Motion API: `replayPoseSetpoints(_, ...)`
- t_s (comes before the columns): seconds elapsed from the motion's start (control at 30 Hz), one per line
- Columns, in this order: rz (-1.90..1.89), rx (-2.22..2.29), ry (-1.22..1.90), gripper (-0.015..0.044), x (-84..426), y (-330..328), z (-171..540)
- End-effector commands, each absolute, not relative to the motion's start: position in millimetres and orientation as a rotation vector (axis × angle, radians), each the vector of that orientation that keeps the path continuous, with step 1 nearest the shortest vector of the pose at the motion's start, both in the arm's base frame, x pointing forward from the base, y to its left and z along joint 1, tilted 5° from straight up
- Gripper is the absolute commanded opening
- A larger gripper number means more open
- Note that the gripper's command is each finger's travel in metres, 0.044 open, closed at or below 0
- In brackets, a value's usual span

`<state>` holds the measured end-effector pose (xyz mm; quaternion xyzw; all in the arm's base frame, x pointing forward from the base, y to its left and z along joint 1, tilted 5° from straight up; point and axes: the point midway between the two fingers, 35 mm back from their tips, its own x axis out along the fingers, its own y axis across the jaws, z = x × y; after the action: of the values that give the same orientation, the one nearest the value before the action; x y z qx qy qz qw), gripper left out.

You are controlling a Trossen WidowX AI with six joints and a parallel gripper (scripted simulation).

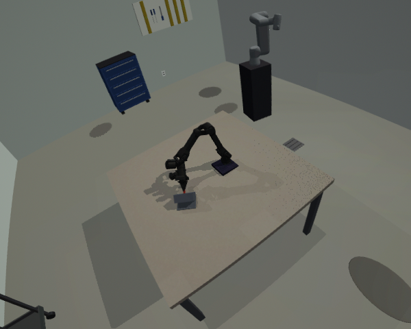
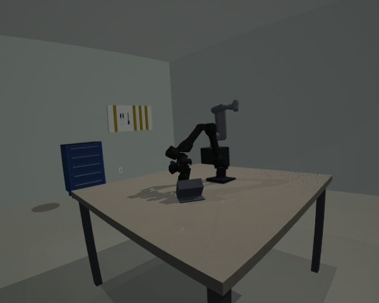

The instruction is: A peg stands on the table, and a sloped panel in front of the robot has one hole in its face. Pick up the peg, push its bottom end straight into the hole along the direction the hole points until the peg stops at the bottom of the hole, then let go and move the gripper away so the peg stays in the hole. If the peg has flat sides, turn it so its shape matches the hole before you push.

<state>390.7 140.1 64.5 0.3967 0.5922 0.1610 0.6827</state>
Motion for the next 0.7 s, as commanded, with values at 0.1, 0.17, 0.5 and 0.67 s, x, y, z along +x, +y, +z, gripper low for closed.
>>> replayPoseSetpoints(0.1,0.361,0.89,1.328,0.0,390.7,140.1,64.1)
replayPoseSetpoints(0.17,0.361,0.89,1.328,0.0,390.7,140.1,64.1)
replayPoseSetpoints(0.5,0.361,0.89,1.328,0.0157,390.7,140.1,64.1)
replayPoseSetpoints(0.67,0.361,0.89,1.328,0.0289,390.7,140.1,64.1)
